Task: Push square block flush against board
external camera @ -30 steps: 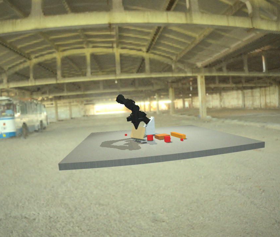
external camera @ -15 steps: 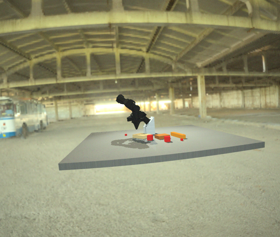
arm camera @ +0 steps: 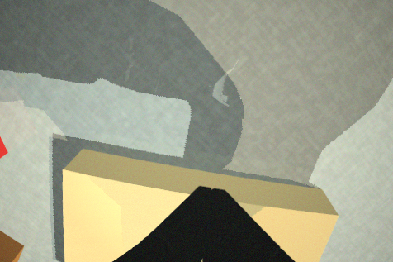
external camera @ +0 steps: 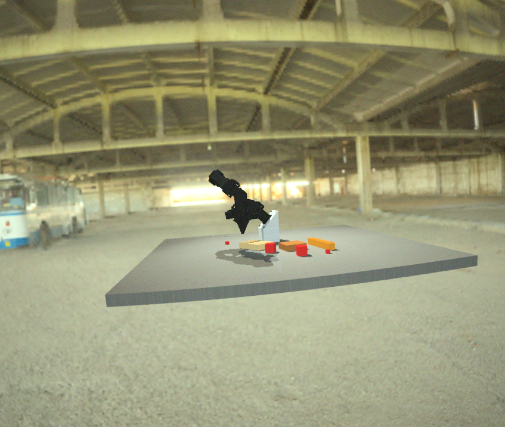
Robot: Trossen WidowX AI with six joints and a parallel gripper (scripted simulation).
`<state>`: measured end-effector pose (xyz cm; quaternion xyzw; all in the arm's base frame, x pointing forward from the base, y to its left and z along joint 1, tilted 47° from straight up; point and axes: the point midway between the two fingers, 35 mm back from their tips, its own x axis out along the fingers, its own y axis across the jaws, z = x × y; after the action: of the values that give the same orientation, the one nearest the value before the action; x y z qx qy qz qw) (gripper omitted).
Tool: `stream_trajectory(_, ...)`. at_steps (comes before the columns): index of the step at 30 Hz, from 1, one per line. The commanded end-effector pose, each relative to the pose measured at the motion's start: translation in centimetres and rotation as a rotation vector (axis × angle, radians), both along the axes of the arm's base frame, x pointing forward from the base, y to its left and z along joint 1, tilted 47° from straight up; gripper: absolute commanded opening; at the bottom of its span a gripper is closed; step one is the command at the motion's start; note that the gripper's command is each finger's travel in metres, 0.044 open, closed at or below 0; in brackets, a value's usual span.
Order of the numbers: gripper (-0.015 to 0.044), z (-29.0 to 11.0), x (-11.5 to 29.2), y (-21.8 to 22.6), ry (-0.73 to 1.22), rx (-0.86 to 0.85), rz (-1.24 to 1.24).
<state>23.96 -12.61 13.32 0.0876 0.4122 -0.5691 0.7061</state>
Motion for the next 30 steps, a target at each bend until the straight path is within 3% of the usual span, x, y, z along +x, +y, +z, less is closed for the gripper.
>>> stream_trajectory(1,0.0,0.5,0.4,-0.5,0.001,-0.003,0.002)
stream_trajectory(9,0.0,1.2,0.9,-1.2,0.0,-0.005,0.002)
stream_trajectory(15,0.0,4.3,0.5,2.8,0.002,-0.003,0.002)
stream_trajectory(30,0.0,4.3,0.5,2.8,0.002,-0.003,0.002)
